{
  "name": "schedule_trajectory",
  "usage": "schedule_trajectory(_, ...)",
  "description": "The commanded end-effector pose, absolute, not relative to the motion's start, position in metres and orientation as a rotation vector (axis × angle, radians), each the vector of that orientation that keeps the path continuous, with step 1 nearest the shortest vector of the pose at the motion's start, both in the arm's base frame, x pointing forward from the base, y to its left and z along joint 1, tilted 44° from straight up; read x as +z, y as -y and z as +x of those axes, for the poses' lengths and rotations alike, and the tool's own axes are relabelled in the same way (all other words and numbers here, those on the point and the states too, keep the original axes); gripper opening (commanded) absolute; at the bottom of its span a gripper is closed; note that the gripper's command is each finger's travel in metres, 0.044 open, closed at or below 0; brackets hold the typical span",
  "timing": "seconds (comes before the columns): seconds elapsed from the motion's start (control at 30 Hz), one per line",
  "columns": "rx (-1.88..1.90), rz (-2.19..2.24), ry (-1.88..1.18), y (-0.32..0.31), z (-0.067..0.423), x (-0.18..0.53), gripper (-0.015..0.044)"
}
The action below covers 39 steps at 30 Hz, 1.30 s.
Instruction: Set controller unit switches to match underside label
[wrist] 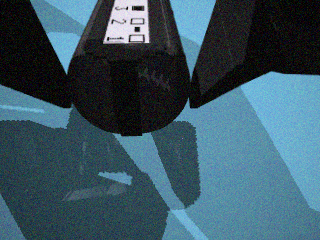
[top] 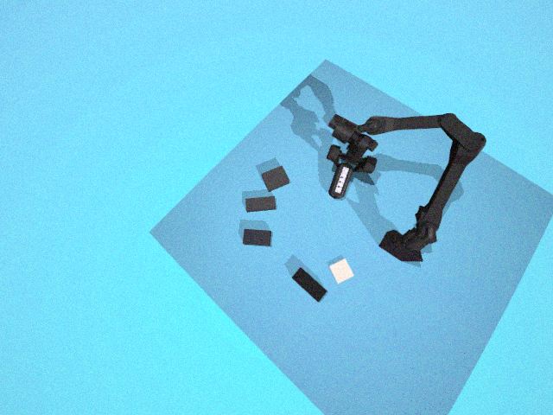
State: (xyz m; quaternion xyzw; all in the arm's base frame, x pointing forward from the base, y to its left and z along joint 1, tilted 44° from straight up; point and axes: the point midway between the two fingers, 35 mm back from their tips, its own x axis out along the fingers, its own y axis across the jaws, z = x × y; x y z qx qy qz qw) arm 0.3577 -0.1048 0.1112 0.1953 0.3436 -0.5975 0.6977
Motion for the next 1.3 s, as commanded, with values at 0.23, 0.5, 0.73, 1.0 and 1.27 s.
schedule_trajectory(0.23, -1.329, 0.428, -0.787, 0.111, 0.356, 0.103, 0.0338)
schedule_trajectory(0.5, -1.329, 0.428, -0.786, 0.116, 0.357, 0.1, 0.0338)
schedule_trajectory(0.73, -1.329, 0.427, -0.786, 0.121, 0.357, 0.098, 0.0338)
schedule_trajectory(1.0, -1.329, 0.427, -0.786, 0.126, 0.358, 0.094, 0.0338)
schedule_trajectory(1.27, -1.329, 0.427, -0.785, 0.131, 0.359, 0.09, 0.0338)
